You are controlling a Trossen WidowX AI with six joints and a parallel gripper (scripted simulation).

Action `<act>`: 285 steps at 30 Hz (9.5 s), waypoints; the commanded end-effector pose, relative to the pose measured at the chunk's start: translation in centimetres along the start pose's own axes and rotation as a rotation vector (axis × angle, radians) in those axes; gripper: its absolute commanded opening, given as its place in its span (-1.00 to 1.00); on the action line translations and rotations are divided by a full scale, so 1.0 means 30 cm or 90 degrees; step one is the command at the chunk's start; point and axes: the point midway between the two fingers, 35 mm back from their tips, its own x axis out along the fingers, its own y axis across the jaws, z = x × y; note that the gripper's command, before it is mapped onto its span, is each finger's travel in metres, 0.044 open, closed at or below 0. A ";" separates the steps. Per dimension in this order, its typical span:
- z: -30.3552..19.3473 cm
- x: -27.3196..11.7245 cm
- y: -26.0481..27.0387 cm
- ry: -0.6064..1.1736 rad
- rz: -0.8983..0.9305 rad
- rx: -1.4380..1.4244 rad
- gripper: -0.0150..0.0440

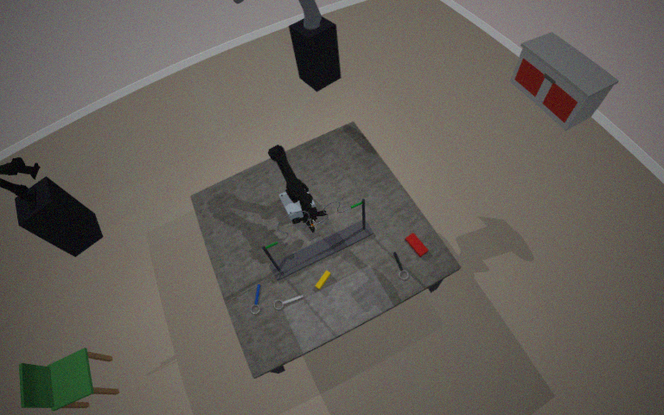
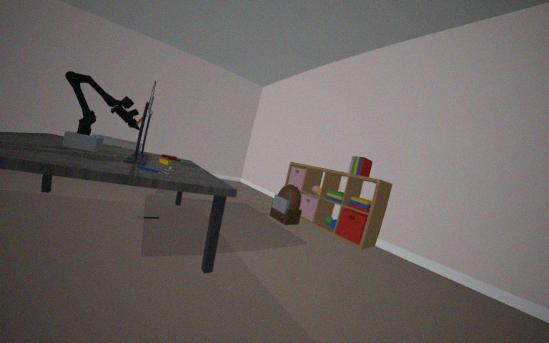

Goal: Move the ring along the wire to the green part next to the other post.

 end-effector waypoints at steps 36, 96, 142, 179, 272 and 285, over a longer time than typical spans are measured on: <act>0.024 -0.038 0.218 0.012 0.084 0.134 -1.00; 0.395 -0.325 0.576 0.090 0.500 0.786 -1.00; 0.634 -0.471 0.502 0.128 0.688 1.081 -1.00; 0.630 -0.466 0.487 0.110 0.601 0.946 -1.00; 0.412 -0.291 0.215 -0.036 -0.109 -0.167 -1.00; 0.437 -0.299 0.154 -0.056 -0.209 -0.325 -1.00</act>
